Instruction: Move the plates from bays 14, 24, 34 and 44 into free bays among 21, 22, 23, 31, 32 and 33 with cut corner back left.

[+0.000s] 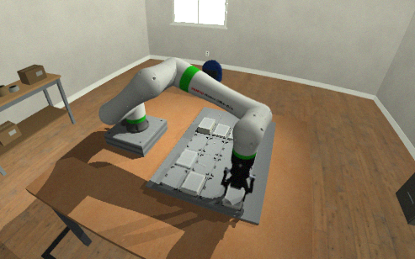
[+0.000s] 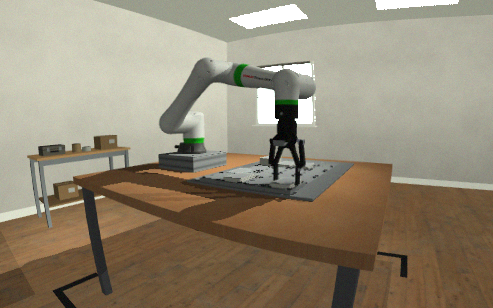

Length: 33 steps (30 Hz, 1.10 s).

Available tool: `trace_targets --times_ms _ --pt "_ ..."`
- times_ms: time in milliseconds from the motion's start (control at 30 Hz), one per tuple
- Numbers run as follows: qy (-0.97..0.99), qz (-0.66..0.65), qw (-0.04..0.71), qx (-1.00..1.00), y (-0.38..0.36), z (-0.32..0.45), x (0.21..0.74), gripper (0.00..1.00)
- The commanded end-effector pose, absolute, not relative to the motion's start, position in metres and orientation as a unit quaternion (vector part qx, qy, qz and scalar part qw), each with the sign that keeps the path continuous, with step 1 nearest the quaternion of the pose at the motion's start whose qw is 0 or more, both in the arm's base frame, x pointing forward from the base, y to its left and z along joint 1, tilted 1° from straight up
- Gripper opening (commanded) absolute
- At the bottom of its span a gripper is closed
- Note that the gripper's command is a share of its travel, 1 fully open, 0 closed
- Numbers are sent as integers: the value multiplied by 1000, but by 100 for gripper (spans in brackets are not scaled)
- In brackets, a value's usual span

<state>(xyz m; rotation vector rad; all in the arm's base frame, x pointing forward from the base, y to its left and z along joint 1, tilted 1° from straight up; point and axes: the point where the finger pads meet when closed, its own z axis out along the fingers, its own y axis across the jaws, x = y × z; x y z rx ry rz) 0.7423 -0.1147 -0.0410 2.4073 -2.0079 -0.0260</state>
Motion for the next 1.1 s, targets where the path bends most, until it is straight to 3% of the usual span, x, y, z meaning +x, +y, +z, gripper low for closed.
trace_targets --times_ms 0,67,100,1067 --pt "-640 -7 3 768 -115 -39 743 58" --pt "-640 -7 3 768 -115 -39 743 57" --pt "-640 -7 3 768 -115 -39 743 10" --pt "-640 -7 3 768 -115 -36 743 10"
